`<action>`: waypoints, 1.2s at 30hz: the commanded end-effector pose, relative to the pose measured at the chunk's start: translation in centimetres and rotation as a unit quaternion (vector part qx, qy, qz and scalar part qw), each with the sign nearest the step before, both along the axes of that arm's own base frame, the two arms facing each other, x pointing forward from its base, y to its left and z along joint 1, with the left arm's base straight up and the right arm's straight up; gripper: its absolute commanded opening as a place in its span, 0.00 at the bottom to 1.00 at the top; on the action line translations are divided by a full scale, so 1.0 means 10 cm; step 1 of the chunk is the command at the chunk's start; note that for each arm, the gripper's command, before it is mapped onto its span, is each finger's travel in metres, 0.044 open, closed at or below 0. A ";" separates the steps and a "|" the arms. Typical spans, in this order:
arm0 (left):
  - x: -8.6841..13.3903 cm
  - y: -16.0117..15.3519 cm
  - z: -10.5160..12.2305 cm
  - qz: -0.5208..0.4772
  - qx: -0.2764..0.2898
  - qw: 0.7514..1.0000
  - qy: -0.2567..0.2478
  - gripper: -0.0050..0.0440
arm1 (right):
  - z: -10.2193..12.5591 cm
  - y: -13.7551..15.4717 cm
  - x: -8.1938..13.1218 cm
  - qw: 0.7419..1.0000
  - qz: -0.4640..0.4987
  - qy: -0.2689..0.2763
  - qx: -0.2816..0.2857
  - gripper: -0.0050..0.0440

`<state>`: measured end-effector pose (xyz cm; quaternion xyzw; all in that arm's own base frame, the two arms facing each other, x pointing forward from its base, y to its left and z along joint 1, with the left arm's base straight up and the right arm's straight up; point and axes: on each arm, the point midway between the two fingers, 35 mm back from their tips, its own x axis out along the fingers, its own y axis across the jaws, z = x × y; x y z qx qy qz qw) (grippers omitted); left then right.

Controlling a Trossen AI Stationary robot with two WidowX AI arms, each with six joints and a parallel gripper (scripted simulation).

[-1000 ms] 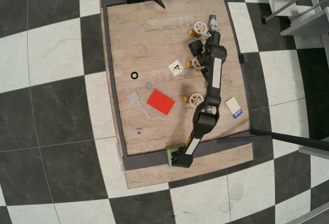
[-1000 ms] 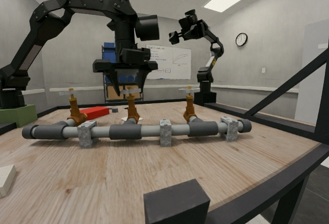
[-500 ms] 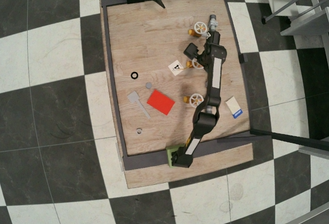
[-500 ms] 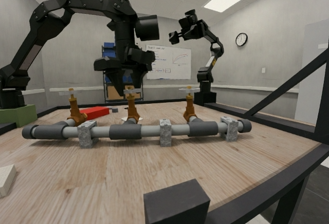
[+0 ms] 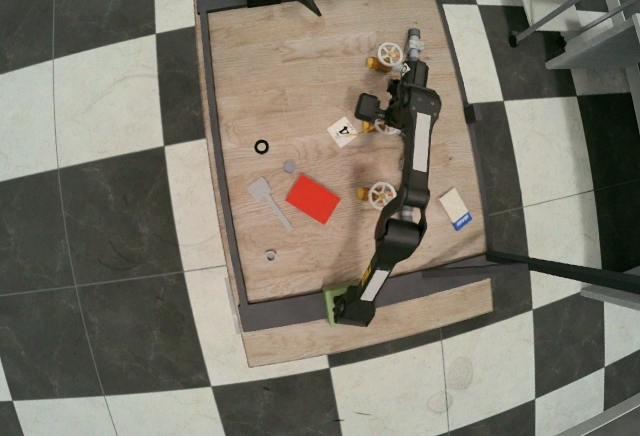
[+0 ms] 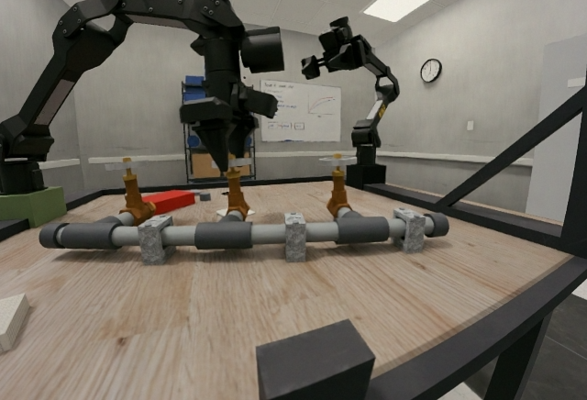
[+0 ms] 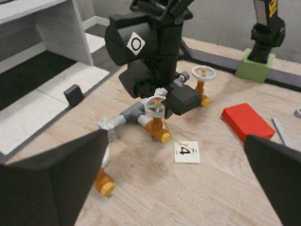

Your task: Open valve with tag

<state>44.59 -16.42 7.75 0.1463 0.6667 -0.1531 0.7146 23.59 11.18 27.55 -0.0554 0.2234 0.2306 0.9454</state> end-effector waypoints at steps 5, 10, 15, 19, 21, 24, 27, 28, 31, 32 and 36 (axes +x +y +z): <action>-0.01 0.01 0.18 0.039 -0.008 0.999 -0.015 0.70 | 0.10 0.00 -0.01 1.000 0.001 -0.012 0.007 0.92; -0.01 0.01 0.17 0.039 -0.007 0.999 -0.014 0.70 | 0.10 0.00 -0.01 1.000 0.001 -0.012 0.007 0.92; -0.01 0.01 0.17 0.047 -0.008 0.999 -0.014 0.70 | 0.10 0.00 -0.01 1.000 0.001 -0.012 0.007 0.92; -0.01 0.01 0.18 0.116 -0.012 0.993 -0.014 0.70 | 0.10 0.00 -0.01 1.000 0.001 -0.012 0.007 0.92; -0.01 0.01 0.18 0.147 -0.014 0.989 -0.014 0.70 | 0.10 0.00 -0.01 1.000 0.001 -0.012 0.007 0.92; -0.01 0.01 0.19 0.196 -0.018 0.980 -0.013 0.70 | 0.10 0.00 -0.01 1.000 0.001 -0.012 0.007 0.92; -0.01 0.01 0.19 0.244 -0.022 0.969 -0.012 0.70 | 0.10 0.00 -0.01 1.000 0.001 -0.012 0.007 0.92; -0.01 0.01 0.19 0.260 -0.023 0.965 -0.012 0.70 | 0.10 0.00 -0.01 1.000 0.001 -0.012 0.007 0.92; -0.01 0.01 0.19 0.276 -0.024 0.961 -0.012 0.70 | 0.10 0.00 -0.01 1.000 0.001 -0.012 0.007 0.92; -0.01 0.01 0.18 0.299 -0.026 0.954 -0.011 0.70 | 0.10 0.00 -0.01 1.000 0.001 -0.012 0.007 0.92; -0.01 0.01 0.18 0.370 -0.031 0.929 -0.009 0.70 | 0.10 0.00 -0.01 1.000 0.001 -0.012 0.007 0.92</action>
